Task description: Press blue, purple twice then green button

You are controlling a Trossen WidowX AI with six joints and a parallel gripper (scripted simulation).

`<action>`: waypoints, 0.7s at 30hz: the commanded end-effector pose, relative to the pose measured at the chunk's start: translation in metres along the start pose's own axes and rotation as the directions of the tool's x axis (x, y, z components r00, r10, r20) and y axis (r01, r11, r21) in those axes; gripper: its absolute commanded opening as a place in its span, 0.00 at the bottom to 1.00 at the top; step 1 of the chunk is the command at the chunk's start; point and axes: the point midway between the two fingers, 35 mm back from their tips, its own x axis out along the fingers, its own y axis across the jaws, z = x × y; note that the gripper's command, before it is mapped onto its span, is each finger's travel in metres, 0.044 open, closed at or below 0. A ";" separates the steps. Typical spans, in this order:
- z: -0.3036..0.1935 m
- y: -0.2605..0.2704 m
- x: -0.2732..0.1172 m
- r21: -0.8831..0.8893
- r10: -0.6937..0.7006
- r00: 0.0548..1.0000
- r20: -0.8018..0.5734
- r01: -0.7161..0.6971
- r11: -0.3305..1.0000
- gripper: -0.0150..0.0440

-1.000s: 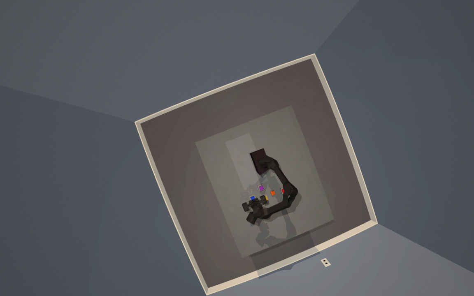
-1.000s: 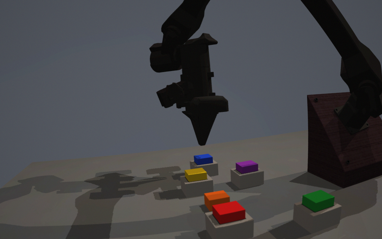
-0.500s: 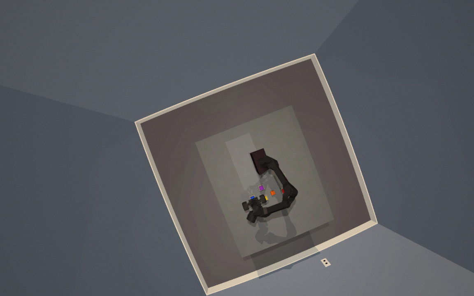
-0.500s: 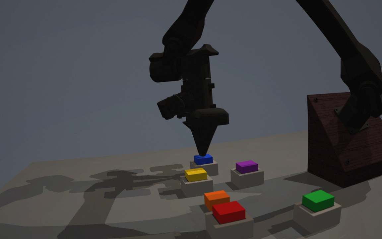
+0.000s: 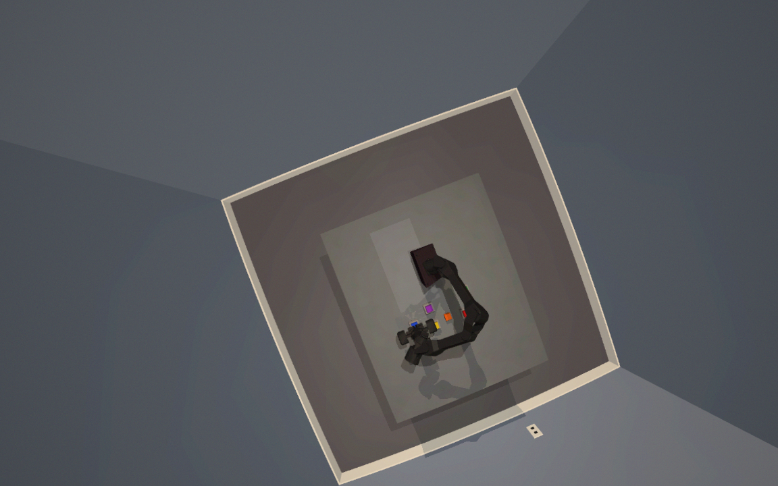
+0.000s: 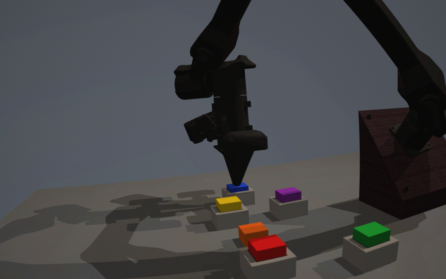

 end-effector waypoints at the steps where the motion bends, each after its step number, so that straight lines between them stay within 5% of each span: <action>1: 0.000 0.001 0.001 0.005 0.005 1.000 -0.001 -0.005 1.000 0.29; 9: 0.000 0.001 0.001 0.005 0.005 1.000 -0.001 -0.005 1.000 0.29; 17: 0.000 0.000 -0.034 0.005 0.002 1.000 -0.002 -0.002 1.000 0.29; 21: 0.001 -0.001 -0.083 0.006 0.000 1.000 -0.002 0.000 1.000 0.29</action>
